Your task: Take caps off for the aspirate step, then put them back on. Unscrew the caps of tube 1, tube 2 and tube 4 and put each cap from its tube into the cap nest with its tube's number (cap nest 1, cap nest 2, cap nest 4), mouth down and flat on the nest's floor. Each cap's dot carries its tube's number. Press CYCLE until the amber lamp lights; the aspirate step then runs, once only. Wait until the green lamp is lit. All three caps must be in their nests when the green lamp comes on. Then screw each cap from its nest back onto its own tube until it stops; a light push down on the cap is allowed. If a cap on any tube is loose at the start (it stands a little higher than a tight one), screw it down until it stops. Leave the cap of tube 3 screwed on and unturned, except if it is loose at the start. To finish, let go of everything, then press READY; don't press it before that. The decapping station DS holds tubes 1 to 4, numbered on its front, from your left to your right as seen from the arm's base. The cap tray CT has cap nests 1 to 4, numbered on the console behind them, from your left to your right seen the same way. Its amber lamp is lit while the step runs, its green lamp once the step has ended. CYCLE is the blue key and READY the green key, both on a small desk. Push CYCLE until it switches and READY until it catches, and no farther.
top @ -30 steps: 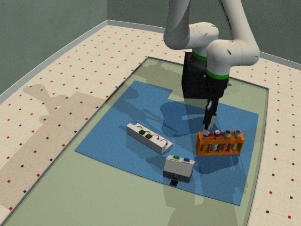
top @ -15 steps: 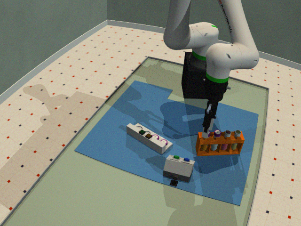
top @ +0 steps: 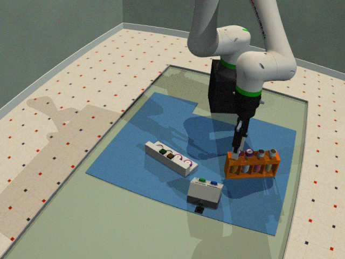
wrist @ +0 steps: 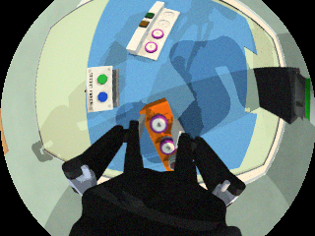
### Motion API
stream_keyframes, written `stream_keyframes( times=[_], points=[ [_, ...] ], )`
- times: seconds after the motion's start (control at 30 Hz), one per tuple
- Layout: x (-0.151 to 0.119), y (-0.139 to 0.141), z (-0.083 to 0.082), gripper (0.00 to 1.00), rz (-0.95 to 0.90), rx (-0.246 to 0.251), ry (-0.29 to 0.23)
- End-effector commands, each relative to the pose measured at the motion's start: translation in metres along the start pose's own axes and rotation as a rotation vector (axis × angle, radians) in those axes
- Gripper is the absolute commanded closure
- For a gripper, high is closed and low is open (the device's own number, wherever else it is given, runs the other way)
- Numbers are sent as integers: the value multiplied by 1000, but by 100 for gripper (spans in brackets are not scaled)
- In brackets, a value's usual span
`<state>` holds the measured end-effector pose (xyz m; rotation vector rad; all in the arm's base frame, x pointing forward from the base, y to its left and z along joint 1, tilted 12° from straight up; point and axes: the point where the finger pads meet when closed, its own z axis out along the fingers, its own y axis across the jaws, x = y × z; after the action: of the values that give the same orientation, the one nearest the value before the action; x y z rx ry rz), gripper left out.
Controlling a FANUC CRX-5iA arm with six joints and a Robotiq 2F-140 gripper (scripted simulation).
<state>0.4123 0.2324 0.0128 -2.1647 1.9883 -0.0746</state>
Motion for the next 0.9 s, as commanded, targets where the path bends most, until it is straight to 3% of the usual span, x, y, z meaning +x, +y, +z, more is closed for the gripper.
stream_keyframes(
  times=[0.0, 0.03, 0.07, 0.53, 0.73, 0.87],
  points=[
    [0, 0, 1, 65, 0, 0, 0],
    [0, 0, 1, 65, 0, 0, 0],
    [0, 0, 1, 100, 0, 0, 0],
    [0, 0, 1, 100, 0, 0, 0],
    [0, 0, 1, 100, -300, 0, 0],
    [0, 0, 1, 100, -400, 0, 0]
  ],
)
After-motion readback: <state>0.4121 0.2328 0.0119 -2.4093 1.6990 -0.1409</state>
